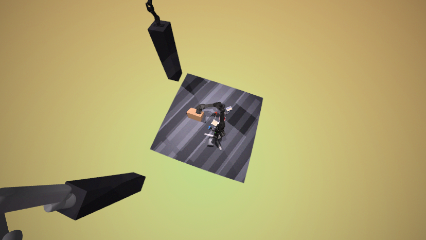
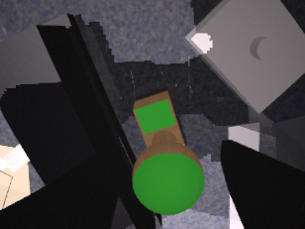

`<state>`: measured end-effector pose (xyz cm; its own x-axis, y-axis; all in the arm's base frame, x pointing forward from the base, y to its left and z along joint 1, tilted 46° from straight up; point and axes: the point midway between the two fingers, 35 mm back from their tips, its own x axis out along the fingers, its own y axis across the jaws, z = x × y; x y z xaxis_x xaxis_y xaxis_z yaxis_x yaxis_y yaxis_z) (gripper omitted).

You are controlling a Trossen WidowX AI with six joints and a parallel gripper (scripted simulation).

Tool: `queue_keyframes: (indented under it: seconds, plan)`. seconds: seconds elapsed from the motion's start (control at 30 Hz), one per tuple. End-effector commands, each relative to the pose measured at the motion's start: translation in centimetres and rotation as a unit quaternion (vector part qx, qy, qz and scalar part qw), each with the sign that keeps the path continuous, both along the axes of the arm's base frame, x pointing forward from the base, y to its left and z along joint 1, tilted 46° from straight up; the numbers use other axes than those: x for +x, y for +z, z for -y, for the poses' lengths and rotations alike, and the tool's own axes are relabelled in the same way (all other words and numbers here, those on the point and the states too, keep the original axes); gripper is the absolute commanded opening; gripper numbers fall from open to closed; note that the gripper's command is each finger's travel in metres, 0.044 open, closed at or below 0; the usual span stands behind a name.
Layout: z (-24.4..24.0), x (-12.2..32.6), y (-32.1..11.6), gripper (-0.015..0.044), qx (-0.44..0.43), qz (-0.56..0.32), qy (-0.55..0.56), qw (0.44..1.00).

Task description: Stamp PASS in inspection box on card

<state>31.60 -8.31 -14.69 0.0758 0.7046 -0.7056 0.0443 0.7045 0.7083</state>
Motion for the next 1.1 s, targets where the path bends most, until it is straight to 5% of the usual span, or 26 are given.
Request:
queue_keyframes:
  seconds: [0.0, 1.07]
  plan:
    - [-0.74, -0.09, -0.49, 0.0213, 0.003, -0.002, 0.000, 1.000]
    - [-1.28, -0.09, -0.95, 0.0213, 0.004, -0.002, 0.000, 1.000]
